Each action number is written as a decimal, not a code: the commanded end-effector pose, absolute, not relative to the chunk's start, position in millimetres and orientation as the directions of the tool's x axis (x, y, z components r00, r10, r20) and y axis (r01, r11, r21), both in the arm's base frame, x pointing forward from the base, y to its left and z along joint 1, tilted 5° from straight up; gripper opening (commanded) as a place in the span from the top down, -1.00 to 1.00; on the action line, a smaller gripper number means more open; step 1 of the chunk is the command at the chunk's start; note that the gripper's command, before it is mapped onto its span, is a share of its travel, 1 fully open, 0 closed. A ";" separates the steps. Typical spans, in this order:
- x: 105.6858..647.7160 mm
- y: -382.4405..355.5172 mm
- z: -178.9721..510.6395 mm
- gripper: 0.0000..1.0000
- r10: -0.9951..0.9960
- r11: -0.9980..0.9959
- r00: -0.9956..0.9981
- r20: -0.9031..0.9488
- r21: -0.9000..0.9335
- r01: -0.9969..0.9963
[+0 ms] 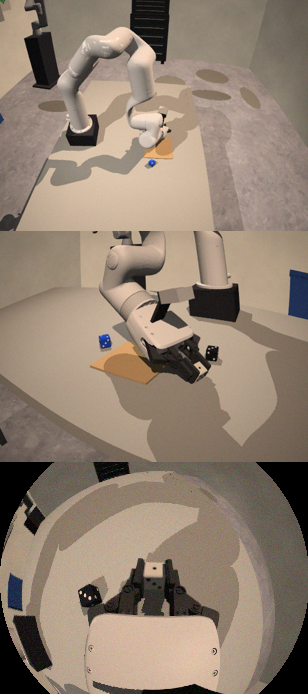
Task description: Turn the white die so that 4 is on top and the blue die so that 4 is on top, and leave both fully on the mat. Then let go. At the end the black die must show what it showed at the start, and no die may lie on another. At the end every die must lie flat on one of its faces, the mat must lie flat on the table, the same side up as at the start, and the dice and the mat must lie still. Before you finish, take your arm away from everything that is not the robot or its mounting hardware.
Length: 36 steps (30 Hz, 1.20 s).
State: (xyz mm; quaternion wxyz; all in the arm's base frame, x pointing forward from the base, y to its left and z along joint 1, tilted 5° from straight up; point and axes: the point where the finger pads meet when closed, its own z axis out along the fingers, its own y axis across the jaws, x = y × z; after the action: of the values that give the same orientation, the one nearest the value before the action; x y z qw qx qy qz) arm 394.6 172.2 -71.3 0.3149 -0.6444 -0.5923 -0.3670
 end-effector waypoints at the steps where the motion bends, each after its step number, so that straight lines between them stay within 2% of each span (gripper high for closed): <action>1: 395.7 172.3 -70.4 0.58 0.532 -0.100 0.026 0.846 0.032 0.995; 26: 395.7 172.3 -70.4 0.58 0.532 -0.100 0.026 0.846 0.032 0.995; 27: 395.7 172.3 -70.4 0.50 0.532 -0.100 0.026 0.846 0.032 0.995; 31: 395.7 172.3 -70.4 0.50 0.532 -0.100 0.026 0.846 0.032 0.995; 32: 395.7 172.3 -70.4 0.42 0.532 -0.100 0.026 0.846 0.032 0.995; 34: 395.7 172.3 -70.4 0.42 0.532 -0.100 0.026 0.846 0.032 0.995; 35: 395.7 172.3 -70.4 0.33 0.532 -0.100 0.026 0.846 0.032 0.995; 36: 395.7 172.3 -70.4 0.33 0.532 -0.100 0.026 0.846 0.032 0.995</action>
State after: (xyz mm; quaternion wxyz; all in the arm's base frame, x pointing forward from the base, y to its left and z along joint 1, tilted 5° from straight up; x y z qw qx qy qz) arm 394.6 172.2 -71.3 0.3149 -0.6444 -0.5923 -0.3670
